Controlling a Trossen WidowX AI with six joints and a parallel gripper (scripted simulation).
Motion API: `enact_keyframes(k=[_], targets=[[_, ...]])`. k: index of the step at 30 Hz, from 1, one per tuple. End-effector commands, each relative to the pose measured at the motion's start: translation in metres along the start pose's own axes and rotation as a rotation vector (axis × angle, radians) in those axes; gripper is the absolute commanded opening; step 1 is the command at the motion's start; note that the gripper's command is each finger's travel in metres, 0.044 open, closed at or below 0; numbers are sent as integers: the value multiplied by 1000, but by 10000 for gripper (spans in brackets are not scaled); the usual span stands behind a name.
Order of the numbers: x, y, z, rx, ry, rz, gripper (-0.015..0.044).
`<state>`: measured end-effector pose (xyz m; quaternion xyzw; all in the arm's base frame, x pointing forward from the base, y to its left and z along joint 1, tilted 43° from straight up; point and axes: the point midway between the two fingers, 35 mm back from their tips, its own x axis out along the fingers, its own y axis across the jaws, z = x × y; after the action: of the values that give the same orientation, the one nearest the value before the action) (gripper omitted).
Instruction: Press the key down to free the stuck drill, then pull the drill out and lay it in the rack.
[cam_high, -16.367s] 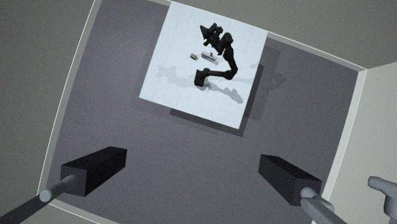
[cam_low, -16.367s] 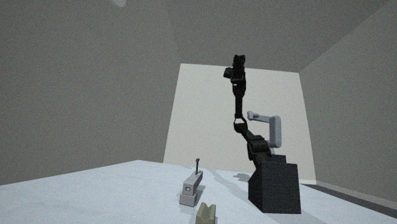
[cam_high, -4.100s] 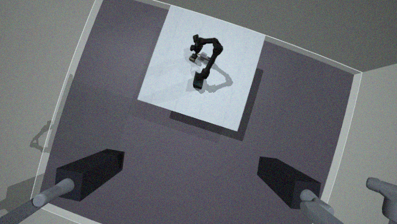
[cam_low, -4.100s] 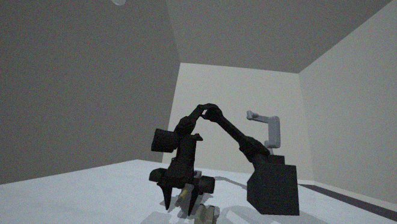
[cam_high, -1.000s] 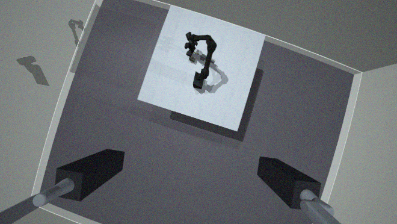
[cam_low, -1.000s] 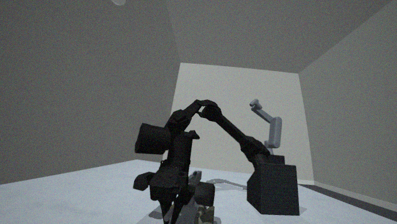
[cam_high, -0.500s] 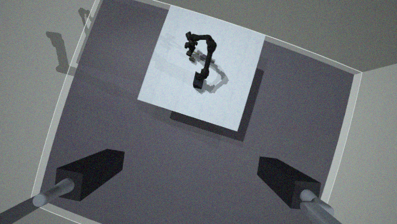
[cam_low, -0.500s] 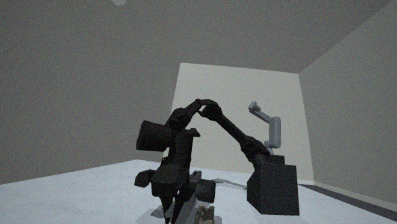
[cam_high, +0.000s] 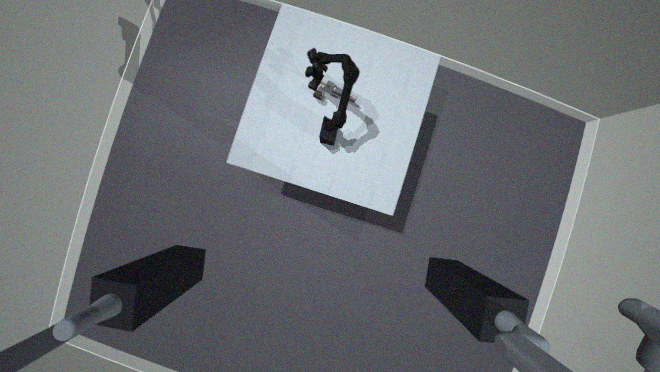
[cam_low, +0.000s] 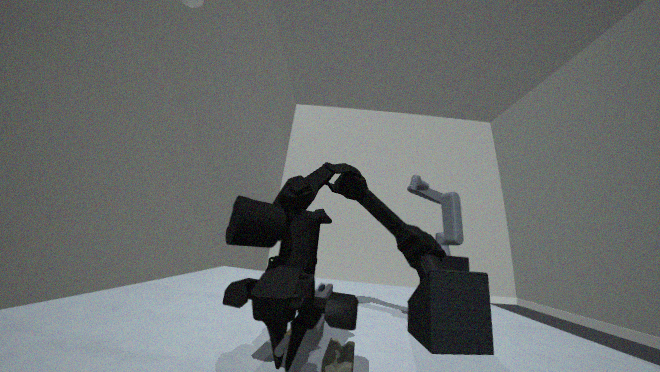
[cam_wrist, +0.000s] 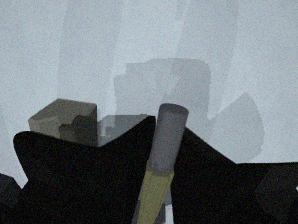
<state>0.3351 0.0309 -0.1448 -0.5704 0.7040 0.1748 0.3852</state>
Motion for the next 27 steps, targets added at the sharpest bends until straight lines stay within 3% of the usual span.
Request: enact_keyframes(k=[1,27], targets=[[-3,0,0,5,-4,0,0],[-14,1,-1,5,-4,0,0]])
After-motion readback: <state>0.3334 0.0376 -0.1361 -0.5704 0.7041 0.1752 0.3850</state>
